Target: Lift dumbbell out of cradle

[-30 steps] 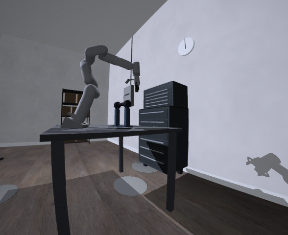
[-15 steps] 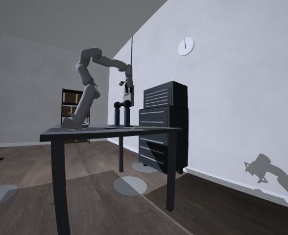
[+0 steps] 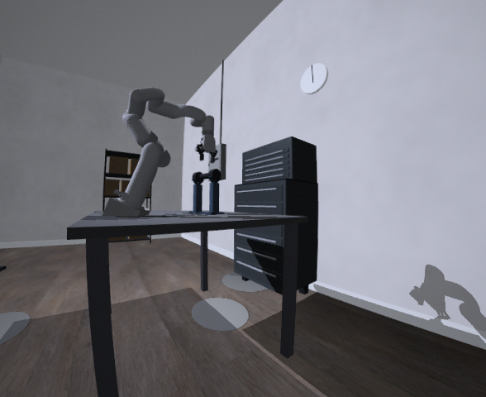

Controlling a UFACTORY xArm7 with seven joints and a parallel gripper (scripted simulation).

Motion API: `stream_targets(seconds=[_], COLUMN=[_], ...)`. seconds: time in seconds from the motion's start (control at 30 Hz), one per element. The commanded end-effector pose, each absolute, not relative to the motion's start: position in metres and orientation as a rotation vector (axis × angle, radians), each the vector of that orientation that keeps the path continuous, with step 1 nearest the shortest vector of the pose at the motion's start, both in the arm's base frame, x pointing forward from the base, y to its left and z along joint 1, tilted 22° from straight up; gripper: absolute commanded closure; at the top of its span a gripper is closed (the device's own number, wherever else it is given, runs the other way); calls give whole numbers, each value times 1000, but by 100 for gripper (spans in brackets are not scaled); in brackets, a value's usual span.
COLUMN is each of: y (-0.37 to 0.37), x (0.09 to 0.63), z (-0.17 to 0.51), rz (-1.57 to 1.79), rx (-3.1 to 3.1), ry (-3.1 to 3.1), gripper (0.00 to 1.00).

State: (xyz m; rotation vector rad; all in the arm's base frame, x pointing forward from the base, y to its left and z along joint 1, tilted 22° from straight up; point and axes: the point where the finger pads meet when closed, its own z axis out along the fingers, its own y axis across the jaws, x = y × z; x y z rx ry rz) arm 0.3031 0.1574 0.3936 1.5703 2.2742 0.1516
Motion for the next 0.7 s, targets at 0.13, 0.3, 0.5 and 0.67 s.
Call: stream_targets(seconds=[0.13,0.3,0.5,0.67], y=[158,158,150,145], x=[298,298,325,333], z=[390,389,321,298], rz=[126,126,129,128], rx=[1618,1618,1618,1619], ry=[2241,2241,2242,2240], gripper=[0,0,0,0])
